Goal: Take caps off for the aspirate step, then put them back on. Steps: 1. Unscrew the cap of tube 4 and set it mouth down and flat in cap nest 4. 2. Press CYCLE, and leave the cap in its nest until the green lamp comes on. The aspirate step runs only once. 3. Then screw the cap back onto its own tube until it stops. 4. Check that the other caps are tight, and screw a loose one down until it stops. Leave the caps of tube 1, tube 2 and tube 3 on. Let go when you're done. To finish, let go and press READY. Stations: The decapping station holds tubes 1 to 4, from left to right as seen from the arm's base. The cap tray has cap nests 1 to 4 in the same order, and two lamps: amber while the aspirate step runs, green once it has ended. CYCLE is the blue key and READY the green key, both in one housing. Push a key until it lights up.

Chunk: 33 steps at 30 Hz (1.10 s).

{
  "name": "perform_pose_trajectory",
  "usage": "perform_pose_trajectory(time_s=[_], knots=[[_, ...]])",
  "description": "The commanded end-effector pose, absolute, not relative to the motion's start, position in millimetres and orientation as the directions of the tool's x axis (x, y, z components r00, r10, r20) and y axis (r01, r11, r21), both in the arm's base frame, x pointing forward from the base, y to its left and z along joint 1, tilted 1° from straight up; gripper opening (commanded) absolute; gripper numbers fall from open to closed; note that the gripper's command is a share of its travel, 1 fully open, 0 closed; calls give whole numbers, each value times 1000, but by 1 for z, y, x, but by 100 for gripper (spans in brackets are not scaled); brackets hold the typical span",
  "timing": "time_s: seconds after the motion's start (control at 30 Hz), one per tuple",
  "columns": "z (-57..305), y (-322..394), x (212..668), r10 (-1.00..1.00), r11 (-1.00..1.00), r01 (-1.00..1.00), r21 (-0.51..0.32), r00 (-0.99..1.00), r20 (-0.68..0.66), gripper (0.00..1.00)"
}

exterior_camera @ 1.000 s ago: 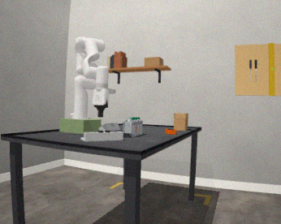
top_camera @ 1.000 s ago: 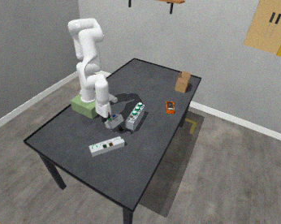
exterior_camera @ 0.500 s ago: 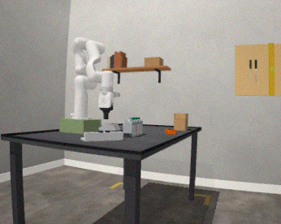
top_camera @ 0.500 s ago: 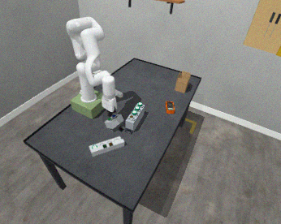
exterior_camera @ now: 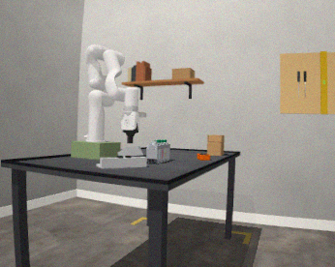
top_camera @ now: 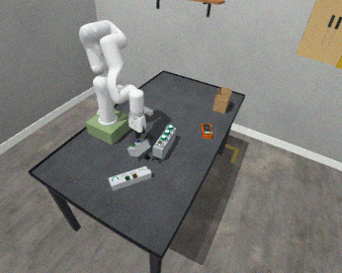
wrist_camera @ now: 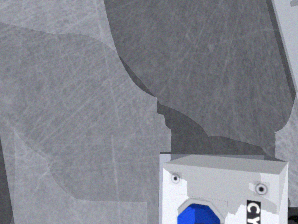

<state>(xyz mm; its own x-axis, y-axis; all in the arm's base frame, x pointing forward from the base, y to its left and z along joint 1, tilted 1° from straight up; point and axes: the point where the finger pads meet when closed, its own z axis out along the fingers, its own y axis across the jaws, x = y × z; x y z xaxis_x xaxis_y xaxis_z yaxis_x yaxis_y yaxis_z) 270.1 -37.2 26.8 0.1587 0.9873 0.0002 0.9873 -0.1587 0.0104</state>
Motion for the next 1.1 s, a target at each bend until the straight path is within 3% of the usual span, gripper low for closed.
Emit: perform_pose_trajectory(time_s=[0.0,0.27,1.07], knots=[[27,-36,271,987,-159,987,14,159,7,0],[9,-36,272,987,-159,987,14,159,7,0],[7,-36,272,987,-159,987,14,159,7,0]])
